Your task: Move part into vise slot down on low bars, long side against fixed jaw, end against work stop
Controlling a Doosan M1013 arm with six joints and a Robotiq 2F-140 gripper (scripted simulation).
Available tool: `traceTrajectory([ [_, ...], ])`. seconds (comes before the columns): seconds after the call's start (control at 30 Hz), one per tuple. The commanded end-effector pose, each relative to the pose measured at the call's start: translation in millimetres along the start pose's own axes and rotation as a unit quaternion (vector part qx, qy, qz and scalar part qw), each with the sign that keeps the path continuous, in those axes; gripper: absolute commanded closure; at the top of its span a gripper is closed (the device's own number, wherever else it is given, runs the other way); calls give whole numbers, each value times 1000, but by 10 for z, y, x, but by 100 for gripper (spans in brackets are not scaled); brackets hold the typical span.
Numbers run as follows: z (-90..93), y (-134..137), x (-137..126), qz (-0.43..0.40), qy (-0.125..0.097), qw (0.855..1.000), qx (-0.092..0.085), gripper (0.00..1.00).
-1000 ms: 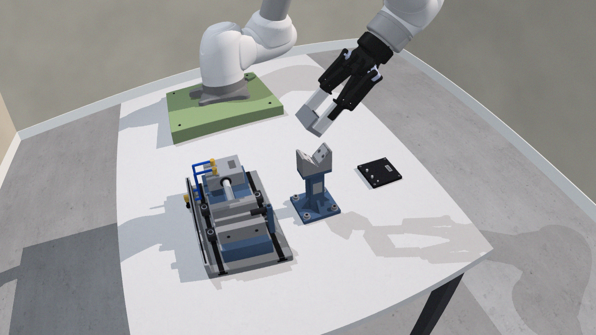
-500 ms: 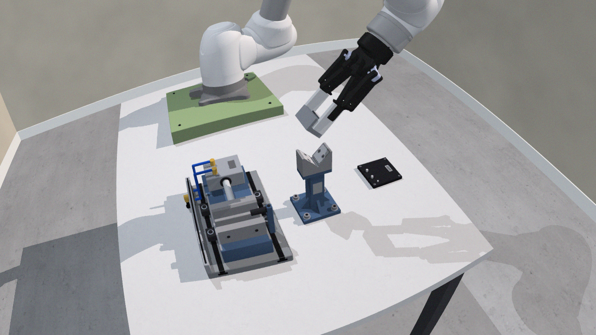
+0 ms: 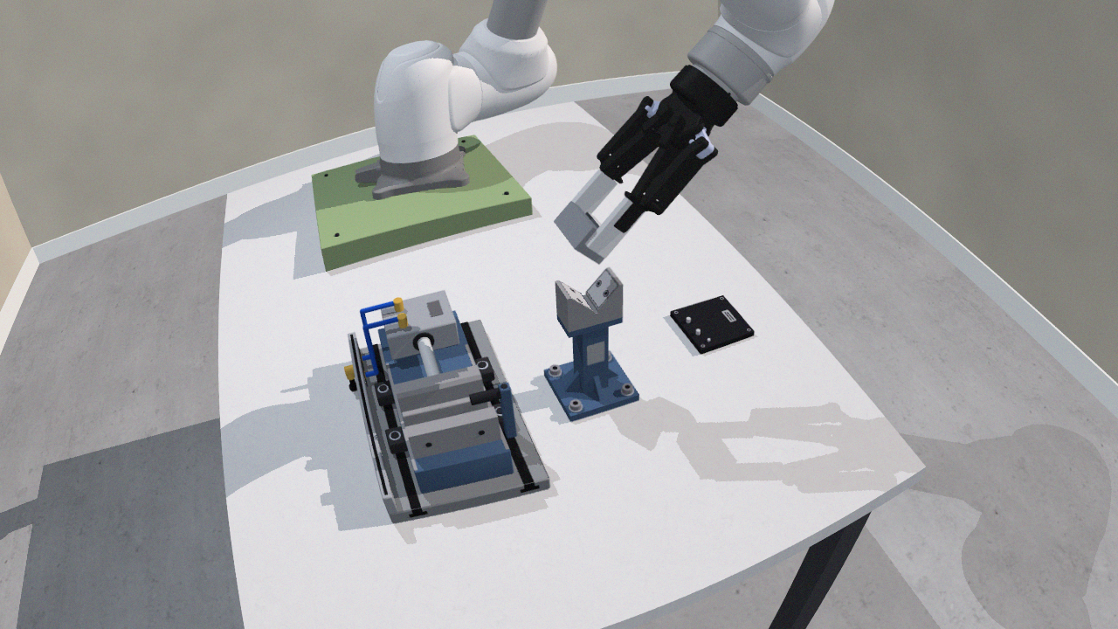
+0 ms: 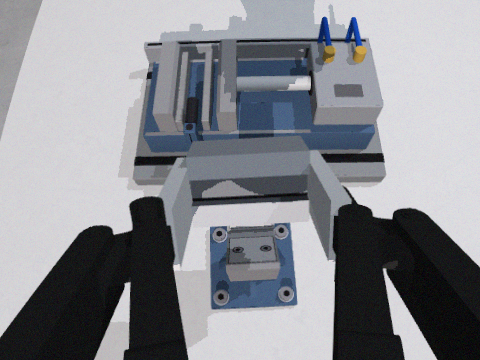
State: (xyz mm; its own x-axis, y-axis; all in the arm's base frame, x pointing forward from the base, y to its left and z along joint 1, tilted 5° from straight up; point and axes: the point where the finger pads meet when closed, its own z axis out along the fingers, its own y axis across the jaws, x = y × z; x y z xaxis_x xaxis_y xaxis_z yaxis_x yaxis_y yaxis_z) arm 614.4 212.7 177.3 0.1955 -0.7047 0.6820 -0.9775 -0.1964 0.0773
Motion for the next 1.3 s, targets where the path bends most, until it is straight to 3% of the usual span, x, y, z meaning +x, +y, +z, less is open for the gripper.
traceTrajectory([
  [0.0,18,0,-18,0,0,1000,0,100],
  [1.27,278,0,-278,0,0,1000,0,100],
])
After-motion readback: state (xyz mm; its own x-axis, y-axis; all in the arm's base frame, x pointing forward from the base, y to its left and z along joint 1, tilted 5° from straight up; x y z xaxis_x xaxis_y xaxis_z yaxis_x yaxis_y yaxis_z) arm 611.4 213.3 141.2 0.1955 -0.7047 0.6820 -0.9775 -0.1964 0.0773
